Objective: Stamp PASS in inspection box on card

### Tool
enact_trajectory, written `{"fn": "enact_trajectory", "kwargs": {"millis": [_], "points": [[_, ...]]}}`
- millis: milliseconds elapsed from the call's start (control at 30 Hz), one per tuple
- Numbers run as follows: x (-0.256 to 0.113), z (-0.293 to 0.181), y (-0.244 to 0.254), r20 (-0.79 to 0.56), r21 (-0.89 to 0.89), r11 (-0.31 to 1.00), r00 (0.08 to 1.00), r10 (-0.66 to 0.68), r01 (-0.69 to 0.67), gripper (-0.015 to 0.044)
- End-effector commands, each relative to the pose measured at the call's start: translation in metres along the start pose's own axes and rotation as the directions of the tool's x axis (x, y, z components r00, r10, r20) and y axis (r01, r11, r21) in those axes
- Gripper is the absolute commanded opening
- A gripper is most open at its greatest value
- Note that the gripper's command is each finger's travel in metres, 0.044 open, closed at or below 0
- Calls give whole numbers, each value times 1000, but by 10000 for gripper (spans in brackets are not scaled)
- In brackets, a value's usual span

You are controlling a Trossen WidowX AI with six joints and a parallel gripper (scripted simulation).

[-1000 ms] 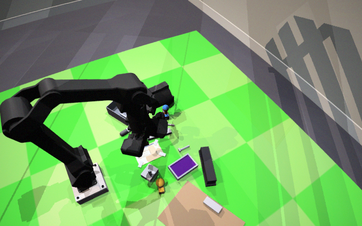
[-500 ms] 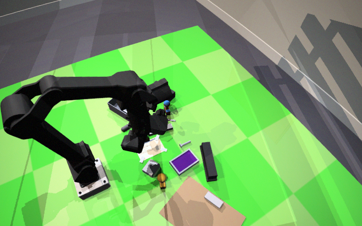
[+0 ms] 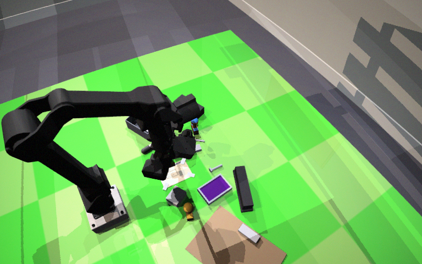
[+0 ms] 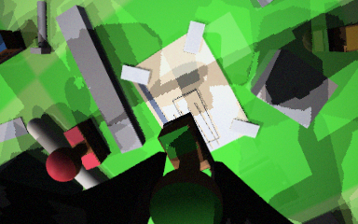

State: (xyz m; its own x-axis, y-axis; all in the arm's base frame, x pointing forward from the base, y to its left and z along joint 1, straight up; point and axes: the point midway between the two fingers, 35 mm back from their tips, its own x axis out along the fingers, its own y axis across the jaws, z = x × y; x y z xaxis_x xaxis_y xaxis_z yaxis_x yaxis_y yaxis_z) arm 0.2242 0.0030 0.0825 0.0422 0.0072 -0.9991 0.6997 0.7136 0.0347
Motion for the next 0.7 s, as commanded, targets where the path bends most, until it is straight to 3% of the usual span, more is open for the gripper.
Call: {"fn": "enact_trajectory", "kwargs": {"millis": [0,667], "points": [[4,0,0,0,5,1000,1000,-6,6,0],[18,1,0,2,5,1000,1000,-6,6,0]]}}
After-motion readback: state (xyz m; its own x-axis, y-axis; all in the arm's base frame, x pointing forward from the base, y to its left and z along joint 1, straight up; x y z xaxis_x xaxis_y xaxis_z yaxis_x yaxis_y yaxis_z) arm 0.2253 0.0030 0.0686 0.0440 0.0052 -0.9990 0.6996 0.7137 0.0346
